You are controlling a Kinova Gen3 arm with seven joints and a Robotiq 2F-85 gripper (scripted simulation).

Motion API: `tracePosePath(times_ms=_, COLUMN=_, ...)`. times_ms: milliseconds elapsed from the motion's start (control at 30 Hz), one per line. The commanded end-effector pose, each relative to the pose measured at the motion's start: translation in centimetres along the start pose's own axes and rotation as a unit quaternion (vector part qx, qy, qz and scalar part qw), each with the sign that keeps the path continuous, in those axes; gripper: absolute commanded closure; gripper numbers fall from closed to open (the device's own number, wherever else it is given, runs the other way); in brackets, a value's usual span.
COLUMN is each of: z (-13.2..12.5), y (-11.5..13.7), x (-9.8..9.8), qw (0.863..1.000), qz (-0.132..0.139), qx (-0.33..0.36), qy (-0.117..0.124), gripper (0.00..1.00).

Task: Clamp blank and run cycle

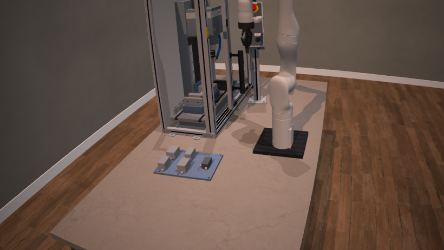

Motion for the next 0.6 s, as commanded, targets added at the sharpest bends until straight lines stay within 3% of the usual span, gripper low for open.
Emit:
tracePosePath(times_ms=0, z=3.6, y=-0.9, x=0.4, qw=1.000, qz=0.000, qx=0.001, qy=0.002, gripper=0.90)
tracePosePath(times_ms=367, z=3.6, y=-0.9, x=0.4, qw=1.000, qz=0.000, qx=0.001, qy=0.002, gripper=0.90)
tracePosePath(times_ms=533, z=9.4, y=-2.3, x=1.0, qw=1.000, qz=0.000, qx=0.001, qy=0.002, gripper=0.90)
tracePosePath(times_ms=567, z=9.4, y=-2.3, x=1.0, qw=1.000, qz=0.000, qx=0.001, qy=0.002, gripper=0.90)
Point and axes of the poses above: the point where the finger pads meet when closed, its own x axis out along the fingers, its own z axis across the jaws, y = z × x, the point moved 4 cm from there along -x, back along the fingers, and after that the axes turned 13 degrees about -x, right-handed, at the moved point
